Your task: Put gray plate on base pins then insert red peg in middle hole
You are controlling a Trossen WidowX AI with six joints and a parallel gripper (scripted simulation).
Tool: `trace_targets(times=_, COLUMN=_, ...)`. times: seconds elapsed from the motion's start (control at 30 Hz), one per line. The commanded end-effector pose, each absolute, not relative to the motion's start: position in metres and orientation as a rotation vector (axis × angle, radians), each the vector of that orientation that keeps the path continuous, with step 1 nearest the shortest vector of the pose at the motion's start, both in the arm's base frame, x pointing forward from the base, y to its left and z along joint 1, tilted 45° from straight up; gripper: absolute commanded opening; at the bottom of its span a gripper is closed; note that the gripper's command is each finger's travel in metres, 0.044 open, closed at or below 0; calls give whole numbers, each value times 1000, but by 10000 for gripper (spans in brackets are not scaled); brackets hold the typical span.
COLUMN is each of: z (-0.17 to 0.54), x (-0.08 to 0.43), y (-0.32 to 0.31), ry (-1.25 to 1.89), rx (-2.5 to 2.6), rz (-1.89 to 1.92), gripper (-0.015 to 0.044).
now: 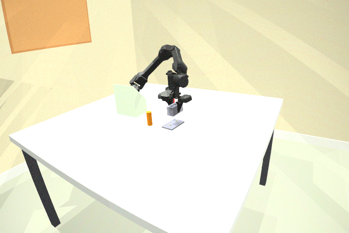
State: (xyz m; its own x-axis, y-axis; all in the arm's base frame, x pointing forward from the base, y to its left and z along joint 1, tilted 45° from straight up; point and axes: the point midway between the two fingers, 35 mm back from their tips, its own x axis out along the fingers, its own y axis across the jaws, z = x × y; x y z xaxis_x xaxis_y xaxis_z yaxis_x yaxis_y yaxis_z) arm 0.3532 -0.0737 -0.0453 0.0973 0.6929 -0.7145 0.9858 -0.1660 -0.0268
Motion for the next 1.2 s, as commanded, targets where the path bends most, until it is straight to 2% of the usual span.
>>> trace_targets(times=0.0, z=-59, x=348, y=-74, ry=1648, rx=1925, rz=-862, gripper=0)
trace_targets(times=1.17, z=-72, x=345, y=-72, ry=1647, rx=1932, rz=-871, gripper=0)
